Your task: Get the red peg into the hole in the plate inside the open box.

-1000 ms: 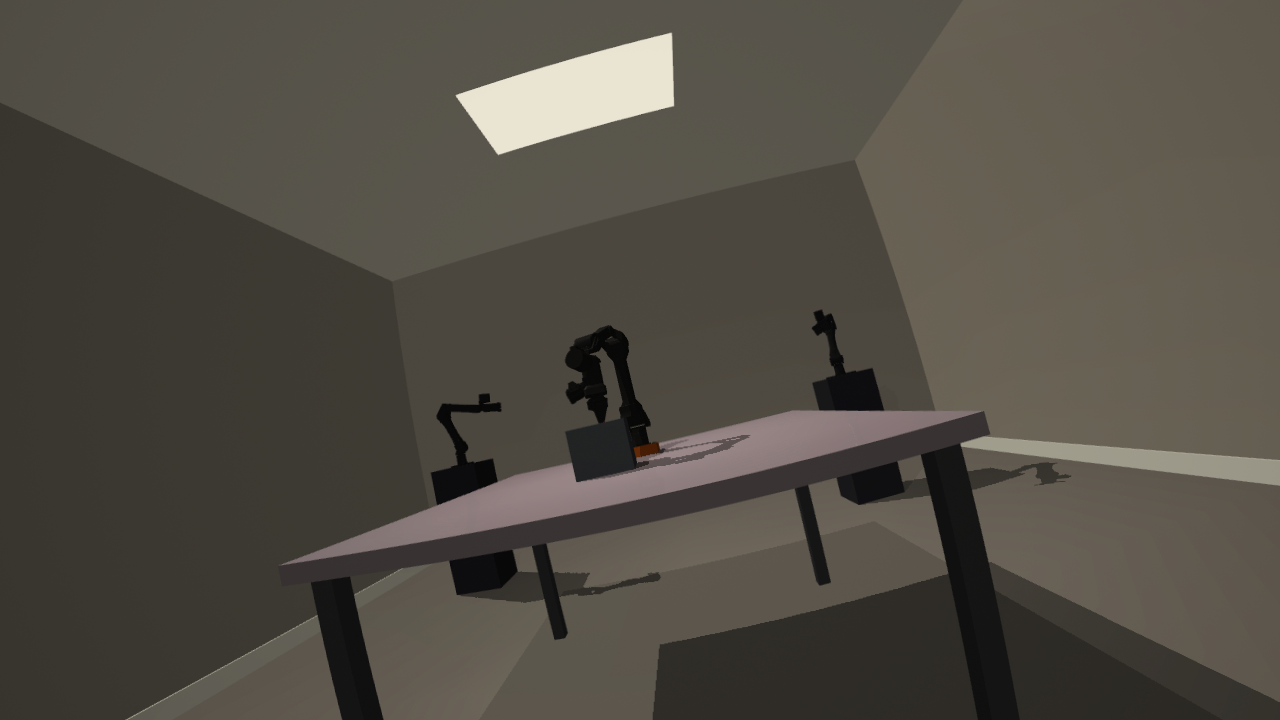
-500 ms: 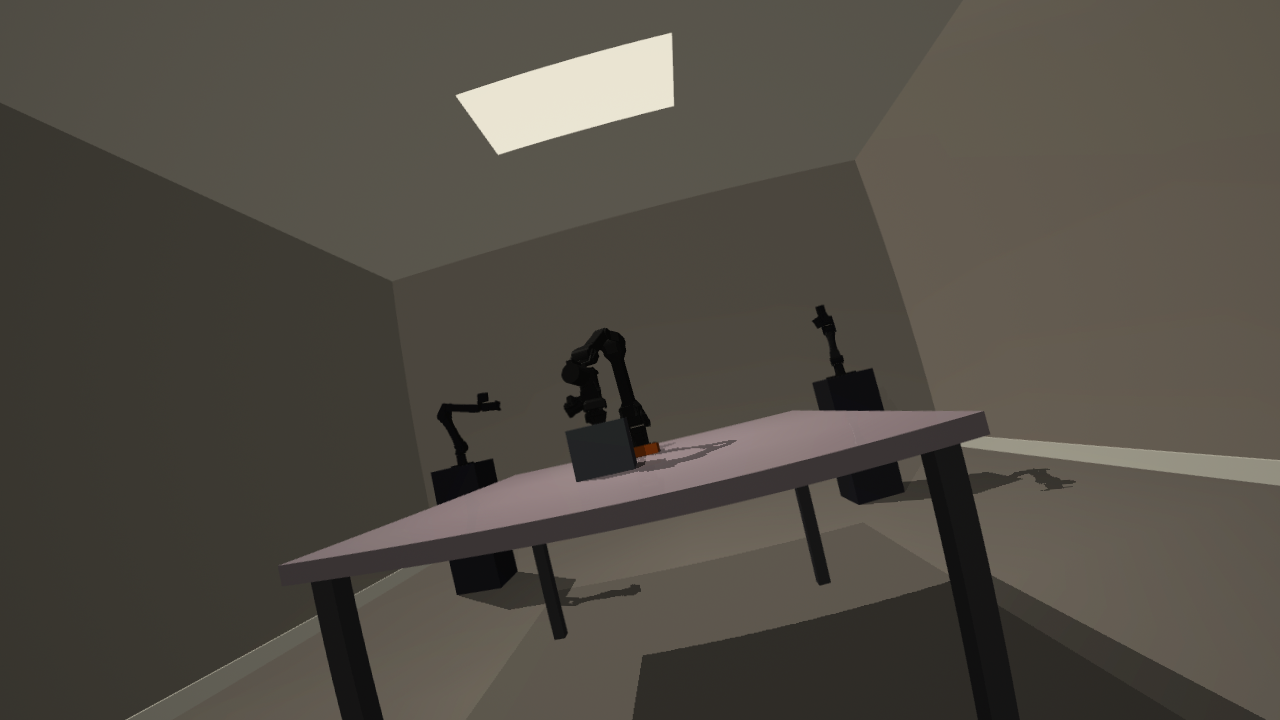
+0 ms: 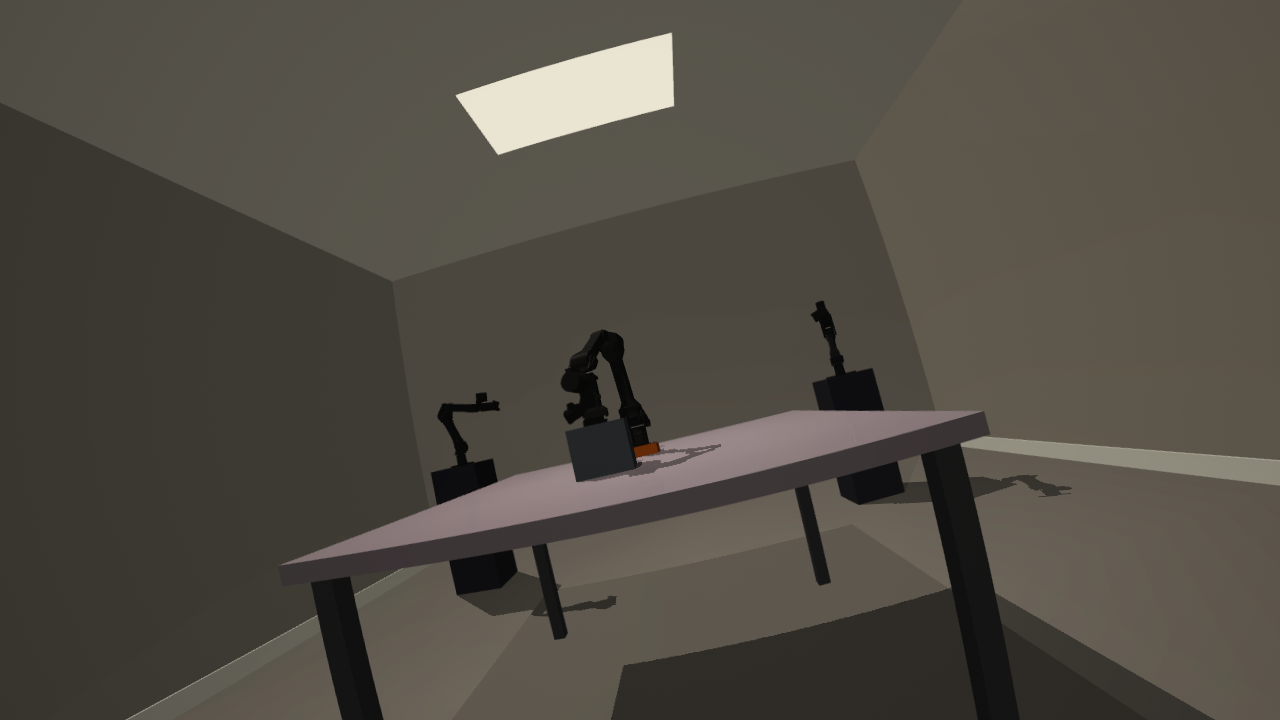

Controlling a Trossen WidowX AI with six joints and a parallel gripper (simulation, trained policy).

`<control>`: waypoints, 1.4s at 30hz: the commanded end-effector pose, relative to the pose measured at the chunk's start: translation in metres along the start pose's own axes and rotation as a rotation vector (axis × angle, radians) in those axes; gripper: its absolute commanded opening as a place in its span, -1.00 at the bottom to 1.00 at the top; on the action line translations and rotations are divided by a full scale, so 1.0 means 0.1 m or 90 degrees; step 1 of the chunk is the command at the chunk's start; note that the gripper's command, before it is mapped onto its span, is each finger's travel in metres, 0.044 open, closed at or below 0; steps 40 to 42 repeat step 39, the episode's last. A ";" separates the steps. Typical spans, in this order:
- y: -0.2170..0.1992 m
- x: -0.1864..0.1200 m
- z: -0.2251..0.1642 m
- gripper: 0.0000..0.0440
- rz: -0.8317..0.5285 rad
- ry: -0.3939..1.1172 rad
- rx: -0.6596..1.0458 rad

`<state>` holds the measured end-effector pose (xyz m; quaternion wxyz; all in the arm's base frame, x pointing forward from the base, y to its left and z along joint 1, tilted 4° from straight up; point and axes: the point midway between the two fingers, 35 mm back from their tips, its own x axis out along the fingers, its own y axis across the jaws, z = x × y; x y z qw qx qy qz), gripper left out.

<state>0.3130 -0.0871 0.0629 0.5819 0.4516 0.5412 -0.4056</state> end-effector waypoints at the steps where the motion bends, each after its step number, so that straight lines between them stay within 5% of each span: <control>1: -0.04 0.02 0.03 -0.34 -0.016 0.009 -0.003; 42: 0.51 -1.15 0.40 0.15 0.257 0.112 -0.028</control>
